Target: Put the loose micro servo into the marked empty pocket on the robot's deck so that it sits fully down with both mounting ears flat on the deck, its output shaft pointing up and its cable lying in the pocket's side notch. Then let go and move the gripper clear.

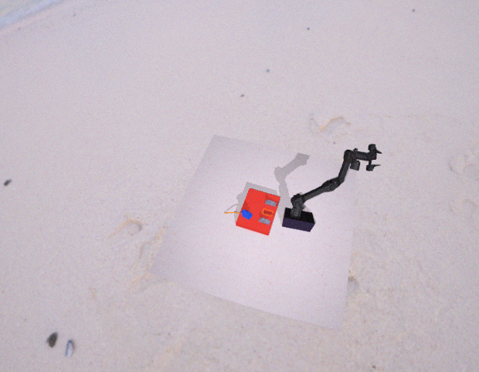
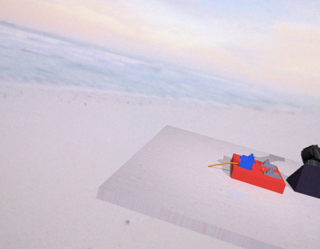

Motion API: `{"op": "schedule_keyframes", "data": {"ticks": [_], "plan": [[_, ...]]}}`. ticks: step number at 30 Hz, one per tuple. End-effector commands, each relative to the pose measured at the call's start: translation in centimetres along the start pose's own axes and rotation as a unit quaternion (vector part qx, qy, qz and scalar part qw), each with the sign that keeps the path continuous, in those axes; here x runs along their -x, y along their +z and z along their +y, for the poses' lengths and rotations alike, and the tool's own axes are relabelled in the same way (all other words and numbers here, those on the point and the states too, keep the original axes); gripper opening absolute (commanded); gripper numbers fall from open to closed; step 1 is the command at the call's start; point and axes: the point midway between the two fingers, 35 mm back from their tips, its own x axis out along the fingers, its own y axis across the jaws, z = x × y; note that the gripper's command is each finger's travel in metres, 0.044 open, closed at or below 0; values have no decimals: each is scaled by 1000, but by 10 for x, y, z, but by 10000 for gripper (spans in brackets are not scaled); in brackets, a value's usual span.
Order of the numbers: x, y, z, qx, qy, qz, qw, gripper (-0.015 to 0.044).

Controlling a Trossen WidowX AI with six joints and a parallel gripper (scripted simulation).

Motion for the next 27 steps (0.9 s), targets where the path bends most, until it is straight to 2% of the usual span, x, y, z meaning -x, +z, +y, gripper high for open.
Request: {"op": "schedule_keyframes", "data": {"ticks": [1,2,14,27], "plan": [[0,0,1,0,1,0,1000,426],[1,1,2,-1,4,0,1000,440],[40,13,69,-17,107,-5,994,440],[70,23,106,-36,172,-6,985,440]]}}
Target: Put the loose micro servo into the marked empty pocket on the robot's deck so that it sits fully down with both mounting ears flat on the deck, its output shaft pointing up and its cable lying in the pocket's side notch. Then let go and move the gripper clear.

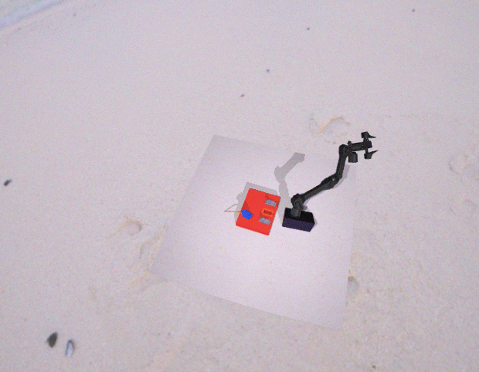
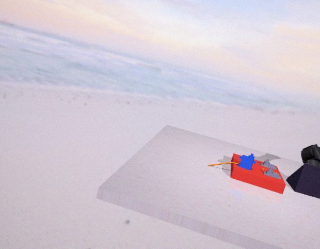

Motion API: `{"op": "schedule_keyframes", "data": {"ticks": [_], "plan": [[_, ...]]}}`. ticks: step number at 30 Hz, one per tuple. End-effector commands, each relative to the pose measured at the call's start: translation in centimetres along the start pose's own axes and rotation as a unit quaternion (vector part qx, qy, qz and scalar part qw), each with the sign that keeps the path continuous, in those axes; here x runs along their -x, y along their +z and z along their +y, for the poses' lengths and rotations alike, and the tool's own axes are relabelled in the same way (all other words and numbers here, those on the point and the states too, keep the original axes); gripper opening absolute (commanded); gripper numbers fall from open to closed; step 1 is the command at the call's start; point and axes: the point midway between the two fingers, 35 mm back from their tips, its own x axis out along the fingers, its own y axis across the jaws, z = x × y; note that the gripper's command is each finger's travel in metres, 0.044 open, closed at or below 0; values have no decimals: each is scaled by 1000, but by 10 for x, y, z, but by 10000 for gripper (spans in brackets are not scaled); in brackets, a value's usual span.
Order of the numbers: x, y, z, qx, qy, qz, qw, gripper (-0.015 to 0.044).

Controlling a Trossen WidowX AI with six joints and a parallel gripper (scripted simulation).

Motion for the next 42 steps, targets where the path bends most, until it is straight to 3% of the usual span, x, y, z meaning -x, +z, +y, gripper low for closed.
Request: {"op": "schedule_keyframes", "data": {"ticks": [1,14,33,42], "plan": [[12,5,28,-10,40,-2,999,440],[76,30,131,-47,197,-15,979,440],[147,53,202,-76,325,-25,942,440],[216,73,252,-69,426,-38,901,440]]}}
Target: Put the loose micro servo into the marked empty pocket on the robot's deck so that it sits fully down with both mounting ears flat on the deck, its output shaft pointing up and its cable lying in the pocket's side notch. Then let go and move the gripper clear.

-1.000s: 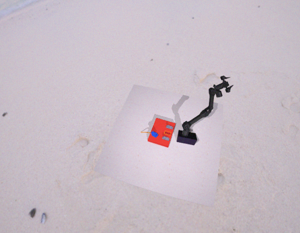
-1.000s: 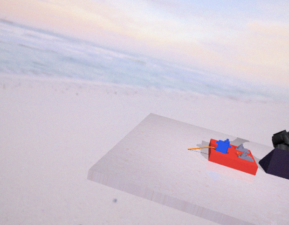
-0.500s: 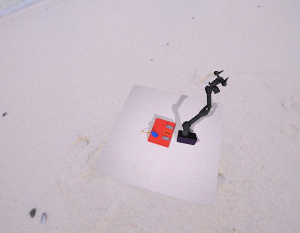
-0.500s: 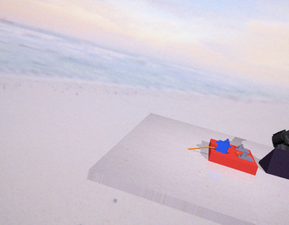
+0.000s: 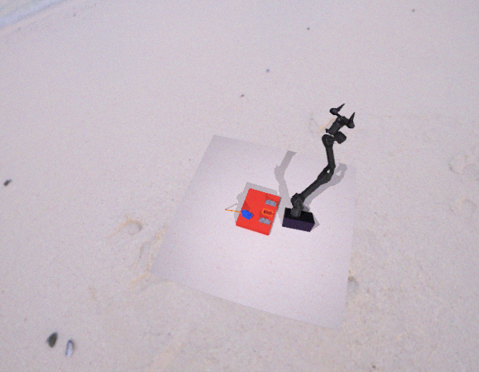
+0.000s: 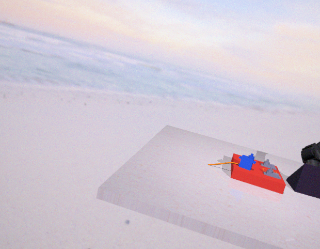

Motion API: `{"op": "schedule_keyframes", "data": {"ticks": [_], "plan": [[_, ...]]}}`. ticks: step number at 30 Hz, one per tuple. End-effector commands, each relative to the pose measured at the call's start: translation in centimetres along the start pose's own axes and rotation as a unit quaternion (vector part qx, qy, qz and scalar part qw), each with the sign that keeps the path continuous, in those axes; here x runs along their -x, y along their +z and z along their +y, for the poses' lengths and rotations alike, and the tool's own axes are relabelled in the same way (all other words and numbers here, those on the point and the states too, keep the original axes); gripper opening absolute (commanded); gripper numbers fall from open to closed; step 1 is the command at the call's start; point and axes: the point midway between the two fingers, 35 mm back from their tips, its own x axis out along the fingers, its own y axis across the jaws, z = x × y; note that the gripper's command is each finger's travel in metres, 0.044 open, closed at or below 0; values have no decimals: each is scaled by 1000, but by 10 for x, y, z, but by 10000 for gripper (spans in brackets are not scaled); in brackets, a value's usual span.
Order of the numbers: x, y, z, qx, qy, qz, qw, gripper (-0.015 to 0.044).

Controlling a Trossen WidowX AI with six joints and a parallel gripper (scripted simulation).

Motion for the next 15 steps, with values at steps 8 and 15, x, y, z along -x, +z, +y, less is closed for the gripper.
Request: {"op": "schedule_keyframes", "data": {"ticks": [8,15], "plan": [[35,17,127,6,160,-3,987,440],[57,28,174,5,221,-16,975,440]]}}
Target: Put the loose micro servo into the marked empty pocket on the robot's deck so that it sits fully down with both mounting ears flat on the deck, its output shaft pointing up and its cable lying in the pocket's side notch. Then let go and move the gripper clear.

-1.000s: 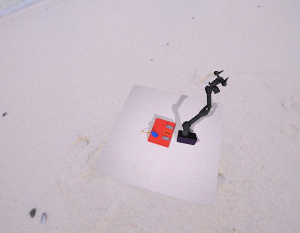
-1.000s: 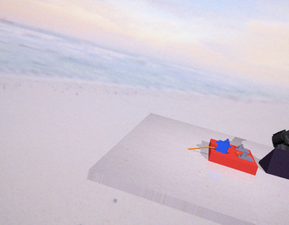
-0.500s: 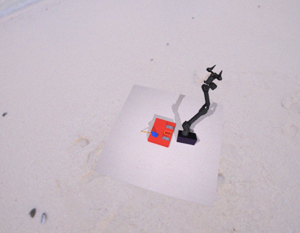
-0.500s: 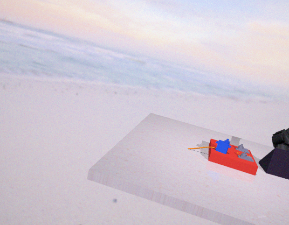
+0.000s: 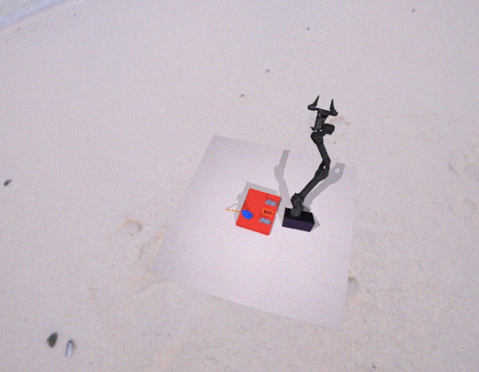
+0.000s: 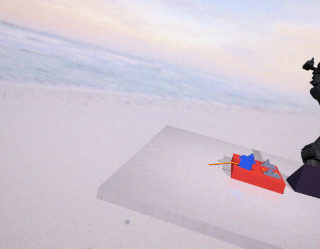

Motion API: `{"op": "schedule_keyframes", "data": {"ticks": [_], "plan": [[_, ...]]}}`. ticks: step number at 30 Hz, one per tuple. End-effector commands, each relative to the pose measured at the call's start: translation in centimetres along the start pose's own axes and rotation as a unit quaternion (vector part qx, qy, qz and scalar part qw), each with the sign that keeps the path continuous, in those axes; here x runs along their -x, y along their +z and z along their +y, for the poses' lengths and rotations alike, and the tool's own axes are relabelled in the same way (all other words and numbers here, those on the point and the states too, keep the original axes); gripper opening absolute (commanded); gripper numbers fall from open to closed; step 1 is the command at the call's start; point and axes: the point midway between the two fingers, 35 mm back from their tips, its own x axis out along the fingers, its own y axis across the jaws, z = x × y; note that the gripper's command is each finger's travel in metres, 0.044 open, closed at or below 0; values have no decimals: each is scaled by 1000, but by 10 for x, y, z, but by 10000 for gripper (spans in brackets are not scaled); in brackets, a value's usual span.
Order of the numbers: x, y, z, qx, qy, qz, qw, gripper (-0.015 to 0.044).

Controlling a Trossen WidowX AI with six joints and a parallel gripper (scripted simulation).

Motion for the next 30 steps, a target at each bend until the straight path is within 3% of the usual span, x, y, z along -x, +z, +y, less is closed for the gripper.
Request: {"op": "schedule_keyframes", "data": {"ticks": [1,18,30], "plan": [[2,3,21,0,24,0,1000,440],[8,12,69,-5,82,-7,997,440],[25,23,139,-10,171,-10,985,440]]}}
